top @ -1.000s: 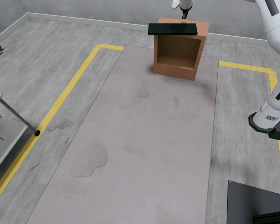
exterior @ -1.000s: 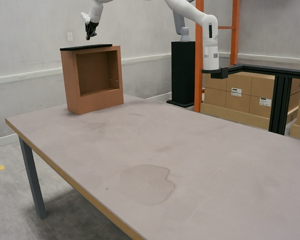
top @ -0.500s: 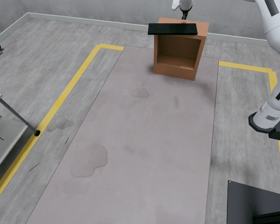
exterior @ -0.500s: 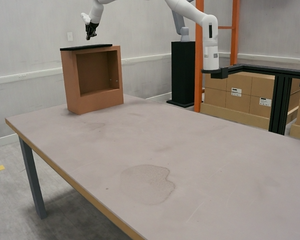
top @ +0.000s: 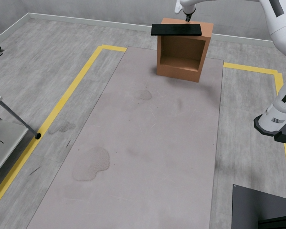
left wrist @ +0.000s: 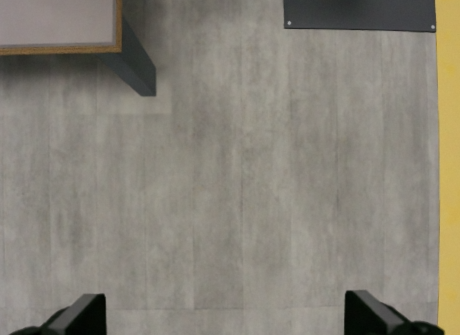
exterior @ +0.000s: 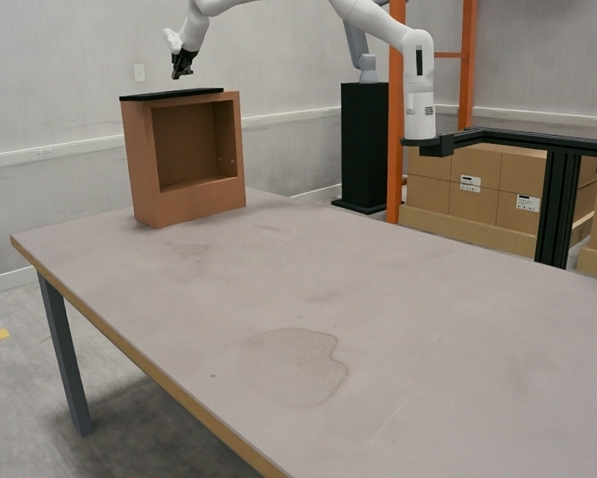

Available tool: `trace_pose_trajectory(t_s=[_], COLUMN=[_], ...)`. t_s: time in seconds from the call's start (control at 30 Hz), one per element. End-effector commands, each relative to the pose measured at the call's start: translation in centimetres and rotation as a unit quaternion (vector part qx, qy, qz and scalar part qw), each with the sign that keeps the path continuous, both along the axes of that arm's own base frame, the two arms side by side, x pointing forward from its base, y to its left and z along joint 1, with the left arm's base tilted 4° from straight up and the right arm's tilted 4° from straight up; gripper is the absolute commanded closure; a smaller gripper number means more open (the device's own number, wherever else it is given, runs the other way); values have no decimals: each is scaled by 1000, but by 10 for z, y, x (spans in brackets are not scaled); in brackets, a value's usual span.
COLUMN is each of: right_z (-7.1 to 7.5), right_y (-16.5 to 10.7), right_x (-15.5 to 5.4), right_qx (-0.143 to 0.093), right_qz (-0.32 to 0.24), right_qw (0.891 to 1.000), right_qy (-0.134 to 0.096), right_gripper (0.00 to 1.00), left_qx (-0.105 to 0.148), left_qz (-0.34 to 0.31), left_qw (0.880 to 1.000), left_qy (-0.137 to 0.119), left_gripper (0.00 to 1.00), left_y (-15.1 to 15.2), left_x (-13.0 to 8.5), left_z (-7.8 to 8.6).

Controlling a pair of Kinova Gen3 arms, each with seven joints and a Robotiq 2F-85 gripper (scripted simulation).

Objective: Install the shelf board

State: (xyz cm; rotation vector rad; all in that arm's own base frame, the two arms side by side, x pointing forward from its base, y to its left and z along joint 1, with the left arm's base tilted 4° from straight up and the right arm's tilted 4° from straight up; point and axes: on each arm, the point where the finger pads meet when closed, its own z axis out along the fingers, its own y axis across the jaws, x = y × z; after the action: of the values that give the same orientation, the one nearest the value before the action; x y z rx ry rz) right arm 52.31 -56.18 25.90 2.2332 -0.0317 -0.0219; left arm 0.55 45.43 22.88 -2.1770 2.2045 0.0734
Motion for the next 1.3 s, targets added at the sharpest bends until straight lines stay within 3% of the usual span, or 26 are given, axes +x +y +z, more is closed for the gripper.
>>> trace_pose_trajectory(t_s=[0.0, 0.33, 0.73, 0.8, 1.03, 1.27], right_z=[2, 4, 35, 35, 48, 56], right_y=[0, 5, 138, 138, 195, 230], right_x=[0, 2, 4, 4, 5, 5], right_qx=[-20, -74, -74, -74, -74, -74], right_qz=[0, 8, 8, 8, 8, 8], right_qw=[1000, 997, 997, 997, 997, 997], right_qy=[-1, -5, -5, -5, -5, -5], right_gripper=[903, 903, 903, 903, 903, 903], left_qx=[1, 1, 1, 1, 1, 1], left_qz=[0, 0, 0, 0, 0, 0], left_qw=[1000, 1000, 1000, 1000, 1000, 1000], left_qy=[0, 0, 0, 0, 0, 0], left_gripper=[2, 2, 2, 2, 2, 2], left_y=[0, 0, 0, 0, 0, 0], left_x=[0, 0, 0, 0, 0, 0], left_z=[1, 1, 1, 1, 1, 1])
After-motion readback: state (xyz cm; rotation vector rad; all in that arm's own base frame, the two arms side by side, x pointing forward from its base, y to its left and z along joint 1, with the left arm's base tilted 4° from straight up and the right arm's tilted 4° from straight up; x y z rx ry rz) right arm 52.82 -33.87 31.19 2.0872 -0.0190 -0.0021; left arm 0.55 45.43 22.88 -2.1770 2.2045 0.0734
